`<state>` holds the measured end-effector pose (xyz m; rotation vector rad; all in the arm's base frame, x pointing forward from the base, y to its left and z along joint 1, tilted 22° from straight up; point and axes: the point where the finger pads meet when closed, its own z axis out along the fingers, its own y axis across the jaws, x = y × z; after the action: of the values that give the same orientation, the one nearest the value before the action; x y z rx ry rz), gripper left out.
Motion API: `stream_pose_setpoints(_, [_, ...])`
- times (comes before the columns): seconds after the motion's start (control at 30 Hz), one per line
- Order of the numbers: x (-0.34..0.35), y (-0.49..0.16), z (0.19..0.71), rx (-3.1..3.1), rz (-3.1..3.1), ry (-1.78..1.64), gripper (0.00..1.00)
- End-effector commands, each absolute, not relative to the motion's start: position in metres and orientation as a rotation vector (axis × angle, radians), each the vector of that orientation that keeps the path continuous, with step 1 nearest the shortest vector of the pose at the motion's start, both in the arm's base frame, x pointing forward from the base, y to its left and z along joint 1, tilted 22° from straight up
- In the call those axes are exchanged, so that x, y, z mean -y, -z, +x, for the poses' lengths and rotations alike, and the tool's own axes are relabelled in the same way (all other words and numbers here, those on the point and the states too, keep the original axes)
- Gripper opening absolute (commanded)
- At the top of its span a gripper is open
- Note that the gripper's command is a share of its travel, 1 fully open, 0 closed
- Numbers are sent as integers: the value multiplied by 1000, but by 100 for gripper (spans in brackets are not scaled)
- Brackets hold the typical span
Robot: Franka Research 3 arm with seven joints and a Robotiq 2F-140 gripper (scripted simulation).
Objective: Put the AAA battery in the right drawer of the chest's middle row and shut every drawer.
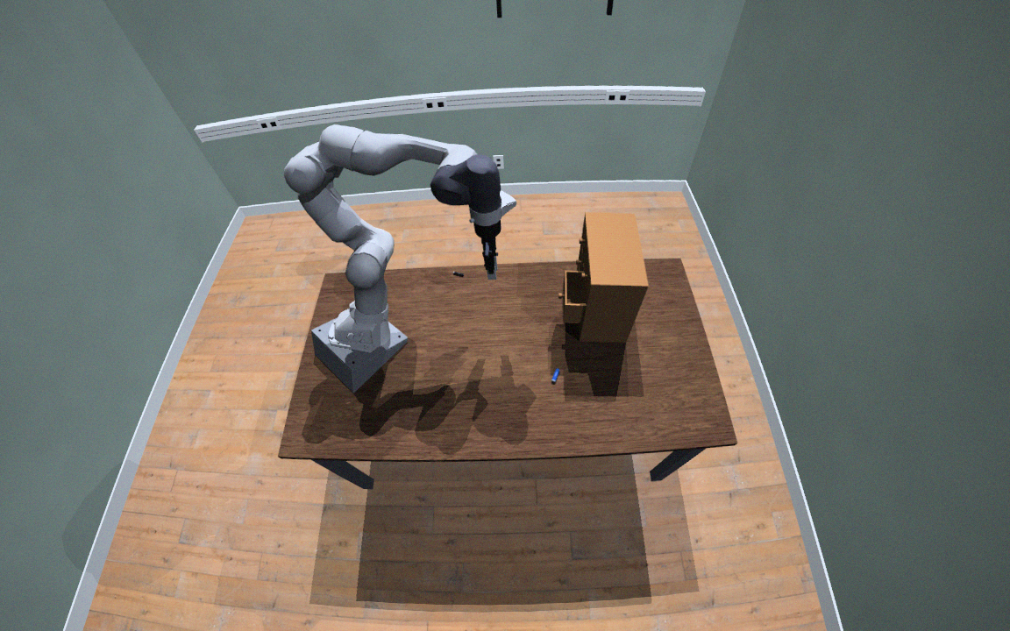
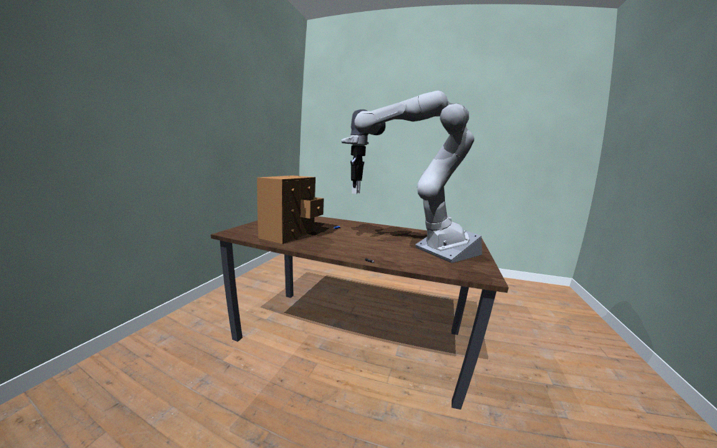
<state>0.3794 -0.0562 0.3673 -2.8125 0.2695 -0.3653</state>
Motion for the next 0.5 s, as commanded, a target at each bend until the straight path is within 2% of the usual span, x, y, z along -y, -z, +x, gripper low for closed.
stream_pose_setpoints(0.0, [58,-368,379,-261,-2816,366,28])
stream_pose_setpoints(0.47, [54,-367,380,-268,-2812,365,28])
